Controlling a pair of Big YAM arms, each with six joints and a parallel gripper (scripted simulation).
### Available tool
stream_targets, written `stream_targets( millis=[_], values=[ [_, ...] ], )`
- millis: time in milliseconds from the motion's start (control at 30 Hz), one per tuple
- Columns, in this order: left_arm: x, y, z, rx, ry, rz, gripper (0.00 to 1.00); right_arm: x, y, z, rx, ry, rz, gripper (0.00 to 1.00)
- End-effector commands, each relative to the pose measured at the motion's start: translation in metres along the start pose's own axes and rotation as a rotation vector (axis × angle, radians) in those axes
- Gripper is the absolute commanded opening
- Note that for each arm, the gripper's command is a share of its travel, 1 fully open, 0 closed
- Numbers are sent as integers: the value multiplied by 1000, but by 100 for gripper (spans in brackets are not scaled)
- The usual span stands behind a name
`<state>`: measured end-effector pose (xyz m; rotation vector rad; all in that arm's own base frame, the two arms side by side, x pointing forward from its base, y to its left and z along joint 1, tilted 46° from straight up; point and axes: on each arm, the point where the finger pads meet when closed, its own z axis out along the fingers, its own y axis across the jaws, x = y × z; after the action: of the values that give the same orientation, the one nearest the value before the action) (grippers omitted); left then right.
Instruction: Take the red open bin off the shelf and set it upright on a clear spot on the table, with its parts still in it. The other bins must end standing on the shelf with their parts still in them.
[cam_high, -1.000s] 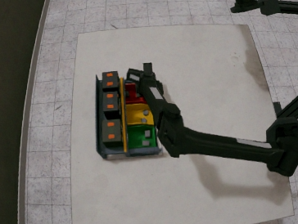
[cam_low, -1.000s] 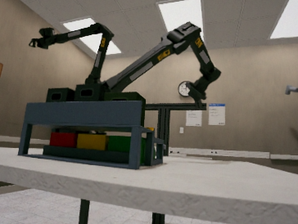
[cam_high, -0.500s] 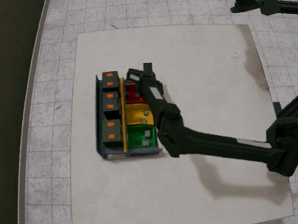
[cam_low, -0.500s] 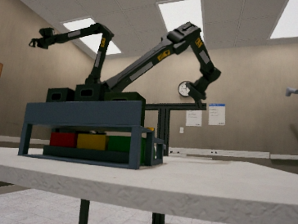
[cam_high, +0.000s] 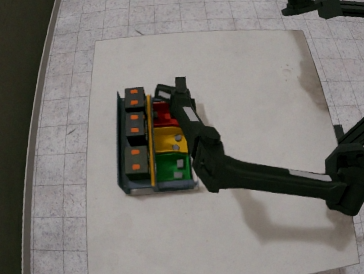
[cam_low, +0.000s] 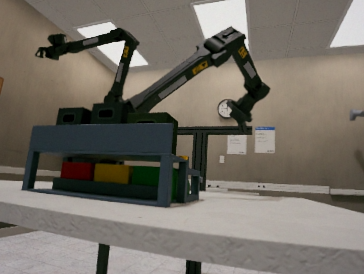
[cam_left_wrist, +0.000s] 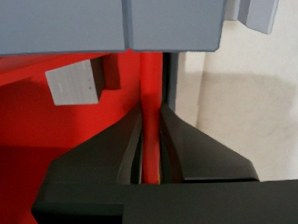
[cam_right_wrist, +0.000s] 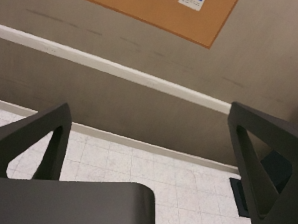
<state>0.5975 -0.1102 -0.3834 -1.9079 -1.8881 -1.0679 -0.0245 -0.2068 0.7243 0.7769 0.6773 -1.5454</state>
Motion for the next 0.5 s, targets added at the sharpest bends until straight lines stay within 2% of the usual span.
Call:
stream_targets(
  millis=[0, 467],
  values=[
    [-2, 9, 2, -11, -6, -7, 0, -39, -2, -6, 5, -56, -19, 100],
    [-2, 10, -2, -15, -4, -9, 0, -39, -2, -6, 5, -56, -19, 100]
  ],
)
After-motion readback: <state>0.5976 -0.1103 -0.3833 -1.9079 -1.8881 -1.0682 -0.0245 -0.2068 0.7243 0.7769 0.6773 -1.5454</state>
